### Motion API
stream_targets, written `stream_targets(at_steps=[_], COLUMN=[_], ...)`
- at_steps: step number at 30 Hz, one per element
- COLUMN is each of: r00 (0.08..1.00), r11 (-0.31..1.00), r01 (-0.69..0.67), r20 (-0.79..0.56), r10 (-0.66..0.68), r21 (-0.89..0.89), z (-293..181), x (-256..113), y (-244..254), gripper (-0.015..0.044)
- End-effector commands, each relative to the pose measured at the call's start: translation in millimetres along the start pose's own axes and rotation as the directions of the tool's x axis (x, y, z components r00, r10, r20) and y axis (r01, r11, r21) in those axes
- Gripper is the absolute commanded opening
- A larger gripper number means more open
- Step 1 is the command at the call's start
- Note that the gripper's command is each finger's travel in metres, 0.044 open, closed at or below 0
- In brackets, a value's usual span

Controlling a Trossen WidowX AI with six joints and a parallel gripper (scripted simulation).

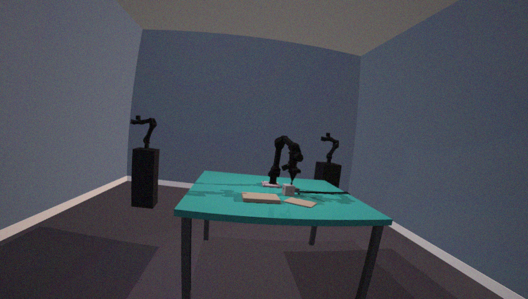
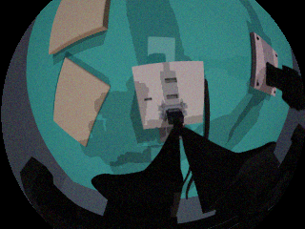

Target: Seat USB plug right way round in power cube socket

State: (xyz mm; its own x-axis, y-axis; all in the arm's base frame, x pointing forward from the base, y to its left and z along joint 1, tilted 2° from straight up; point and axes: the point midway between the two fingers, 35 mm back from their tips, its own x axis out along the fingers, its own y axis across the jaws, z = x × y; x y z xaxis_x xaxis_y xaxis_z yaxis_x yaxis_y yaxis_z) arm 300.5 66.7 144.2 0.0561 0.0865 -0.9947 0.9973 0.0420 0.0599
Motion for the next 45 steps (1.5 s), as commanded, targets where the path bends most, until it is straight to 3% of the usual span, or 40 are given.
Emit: stream_targets(at_steps=[1,45], r00=[1.000,1.000], r11=[1.000,1.000], r01=[-0.001,-0.001], r20=[-0.003,-0.003], r10=[0.001,0.001], r21=[-0.004,-0.004], z=[-0.3,0.2], x=[0.8,6.1], y=[0.5,0.5], gripper=[0.0000,0.0000])
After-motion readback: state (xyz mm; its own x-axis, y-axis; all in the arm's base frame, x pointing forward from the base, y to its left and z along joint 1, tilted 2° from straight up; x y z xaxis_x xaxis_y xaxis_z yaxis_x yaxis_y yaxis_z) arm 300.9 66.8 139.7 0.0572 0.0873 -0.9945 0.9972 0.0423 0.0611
